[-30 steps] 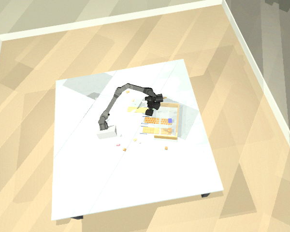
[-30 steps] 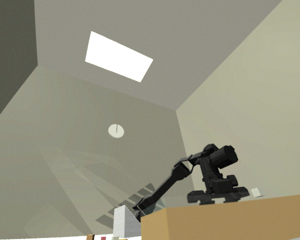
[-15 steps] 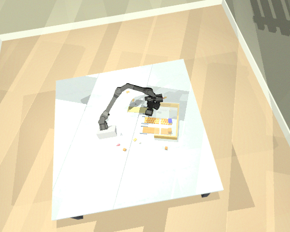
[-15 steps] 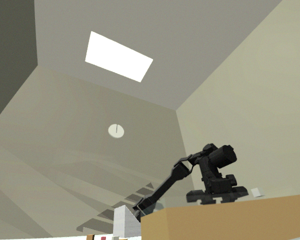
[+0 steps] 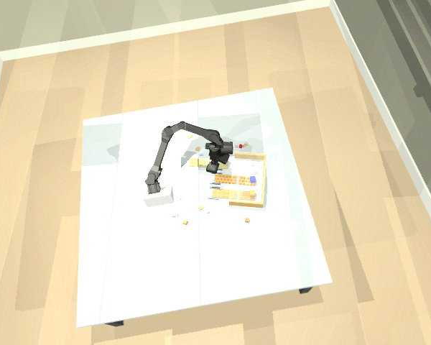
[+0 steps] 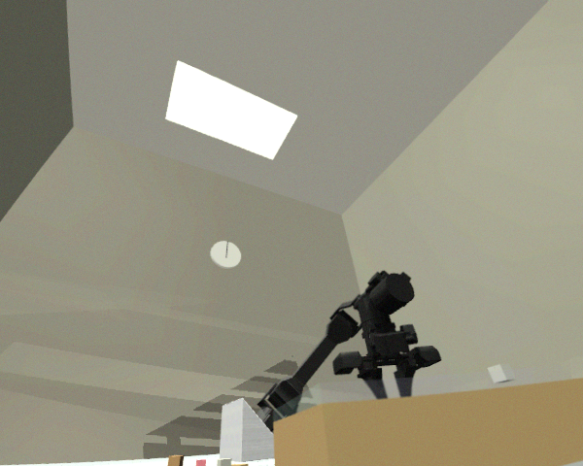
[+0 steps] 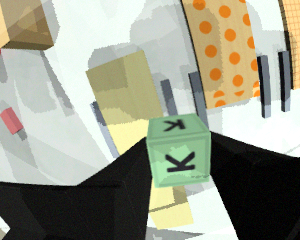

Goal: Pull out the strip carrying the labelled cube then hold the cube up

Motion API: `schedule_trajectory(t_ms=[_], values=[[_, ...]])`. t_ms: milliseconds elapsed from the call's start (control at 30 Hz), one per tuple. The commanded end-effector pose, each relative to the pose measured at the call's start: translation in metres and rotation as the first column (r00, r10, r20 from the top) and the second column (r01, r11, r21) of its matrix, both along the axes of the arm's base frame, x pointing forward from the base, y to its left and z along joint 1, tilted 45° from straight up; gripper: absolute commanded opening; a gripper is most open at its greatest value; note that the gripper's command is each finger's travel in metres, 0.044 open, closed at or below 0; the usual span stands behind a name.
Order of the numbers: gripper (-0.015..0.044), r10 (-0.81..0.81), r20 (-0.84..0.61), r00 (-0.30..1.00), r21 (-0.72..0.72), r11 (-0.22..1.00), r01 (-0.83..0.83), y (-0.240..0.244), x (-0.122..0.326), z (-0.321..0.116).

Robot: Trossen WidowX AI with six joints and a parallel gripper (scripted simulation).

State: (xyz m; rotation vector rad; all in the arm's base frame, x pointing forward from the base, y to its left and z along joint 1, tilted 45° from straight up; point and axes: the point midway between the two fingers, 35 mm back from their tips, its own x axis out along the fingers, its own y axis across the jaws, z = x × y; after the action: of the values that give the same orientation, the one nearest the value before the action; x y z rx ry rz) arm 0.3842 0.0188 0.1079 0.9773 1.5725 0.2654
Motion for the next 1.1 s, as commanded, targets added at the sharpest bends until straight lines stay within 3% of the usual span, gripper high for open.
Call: schedule_trajectory(t_ms=[0, 833, 1067], values=[[0.0000, 0.003, 0.010, 1.000, -0.004, 1.000, -0.003, -0.002, -0.005, 0.003], [0.0000, 0.003, 0.005, 1.000, -0.005, 1.000, -0.003, -0.013, -0.090, -0.016], [0.0000, 0.003, 0.004, 1.000, -0.006, 1.000, -0.003, -0.026, -0.092, -0.004]])
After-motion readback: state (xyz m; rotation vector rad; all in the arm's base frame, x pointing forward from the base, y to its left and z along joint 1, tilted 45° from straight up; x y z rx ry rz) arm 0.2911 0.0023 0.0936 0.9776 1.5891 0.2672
